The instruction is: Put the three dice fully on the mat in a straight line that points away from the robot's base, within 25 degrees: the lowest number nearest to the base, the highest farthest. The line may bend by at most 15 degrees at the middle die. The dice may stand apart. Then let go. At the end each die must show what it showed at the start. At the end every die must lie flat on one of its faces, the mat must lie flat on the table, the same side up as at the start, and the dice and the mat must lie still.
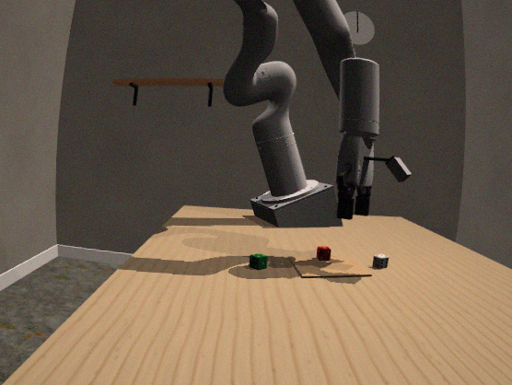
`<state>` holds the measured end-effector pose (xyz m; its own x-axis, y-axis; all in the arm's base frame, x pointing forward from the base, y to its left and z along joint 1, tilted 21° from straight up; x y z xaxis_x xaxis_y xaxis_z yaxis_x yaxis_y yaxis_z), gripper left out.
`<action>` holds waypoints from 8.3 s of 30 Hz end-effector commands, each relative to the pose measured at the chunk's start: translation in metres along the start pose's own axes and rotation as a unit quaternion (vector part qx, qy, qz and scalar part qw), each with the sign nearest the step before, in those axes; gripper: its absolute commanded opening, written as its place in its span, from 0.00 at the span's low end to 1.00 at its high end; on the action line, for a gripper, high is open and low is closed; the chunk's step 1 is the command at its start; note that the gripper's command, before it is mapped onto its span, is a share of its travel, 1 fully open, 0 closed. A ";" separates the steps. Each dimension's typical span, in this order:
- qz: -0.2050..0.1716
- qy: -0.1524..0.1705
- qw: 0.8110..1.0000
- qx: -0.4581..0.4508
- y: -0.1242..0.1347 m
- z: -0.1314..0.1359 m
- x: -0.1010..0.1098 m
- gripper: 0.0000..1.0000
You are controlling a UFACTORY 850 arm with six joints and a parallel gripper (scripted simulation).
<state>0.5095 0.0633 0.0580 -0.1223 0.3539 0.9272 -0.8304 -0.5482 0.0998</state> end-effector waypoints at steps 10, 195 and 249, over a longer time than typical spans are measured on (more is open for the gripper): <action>-0.008 -0.012 0.975 0.223 -0.026 -0.016 -0.003 1.00; -0.004 -0.015 0.868 0.496 -0.058 -0.040 -0.059 0.42; -0.004 -0.015 0.868 0.496 -0.057 -0.041 -0.088 0.42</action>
<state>0.5447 0.0947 -0.0433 -0.0908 0.3500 0.9324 0.0480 -0.9336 0.3551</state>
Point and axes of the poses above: the point where the finger pads meet when closed, its own x axis back along the fingers, its own z axis across the jaws, y = z × x, the point moved 1 cm from there along x, back along the fingers, and after that the axes turned 15 degrees about -x, right-handed, at the moved point
